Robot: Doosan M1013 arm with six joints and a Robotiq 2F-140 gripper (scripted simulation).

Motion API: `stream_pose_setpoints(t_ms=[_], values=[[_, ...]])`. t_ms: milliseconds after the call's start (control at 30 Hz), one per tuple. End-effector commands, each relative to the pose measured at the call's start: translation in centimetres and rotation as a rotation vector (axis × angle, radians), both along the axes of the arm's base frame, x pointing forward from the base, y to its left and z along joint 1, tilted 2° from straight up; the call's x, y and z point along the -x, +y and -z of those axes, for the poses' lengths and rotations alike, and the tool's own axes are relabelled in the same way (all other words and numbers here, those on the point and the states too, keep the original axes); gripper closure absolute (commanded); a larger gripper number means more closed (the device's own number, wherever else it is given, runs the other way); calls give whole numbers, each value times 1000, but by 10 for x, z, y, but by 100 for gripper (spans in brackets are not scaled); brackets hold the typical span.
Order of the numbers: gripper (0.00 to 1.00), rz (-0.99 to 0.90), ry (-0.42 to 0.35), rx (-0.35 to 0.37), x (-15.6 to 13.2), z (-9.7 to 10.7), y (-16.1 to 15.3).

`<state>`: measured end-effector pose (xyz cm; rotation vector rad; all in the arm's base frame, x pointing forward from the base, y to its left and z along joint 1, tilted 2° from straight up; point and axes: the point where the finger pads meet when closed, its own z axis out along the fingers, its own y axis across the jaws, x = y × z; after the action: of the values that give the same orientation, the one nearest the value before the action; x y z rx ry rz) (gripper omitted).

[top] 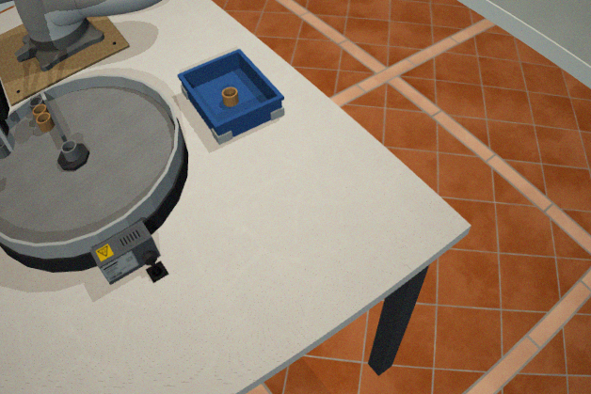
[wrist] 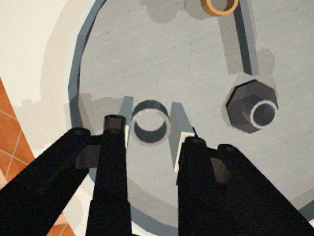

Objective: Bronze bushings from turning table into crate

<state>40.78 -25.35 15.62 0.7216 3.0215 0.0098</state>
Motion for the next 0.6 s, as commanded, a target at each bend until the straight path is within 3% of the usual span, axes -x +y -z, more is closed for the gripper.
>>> stream_pose_setpoints(t_ms=[0,233,567], values=[[100,1,0,1,-12,0,27],[100,1,0,1,-41,-1,95],[100,1,0,1,-47,-1,111]])
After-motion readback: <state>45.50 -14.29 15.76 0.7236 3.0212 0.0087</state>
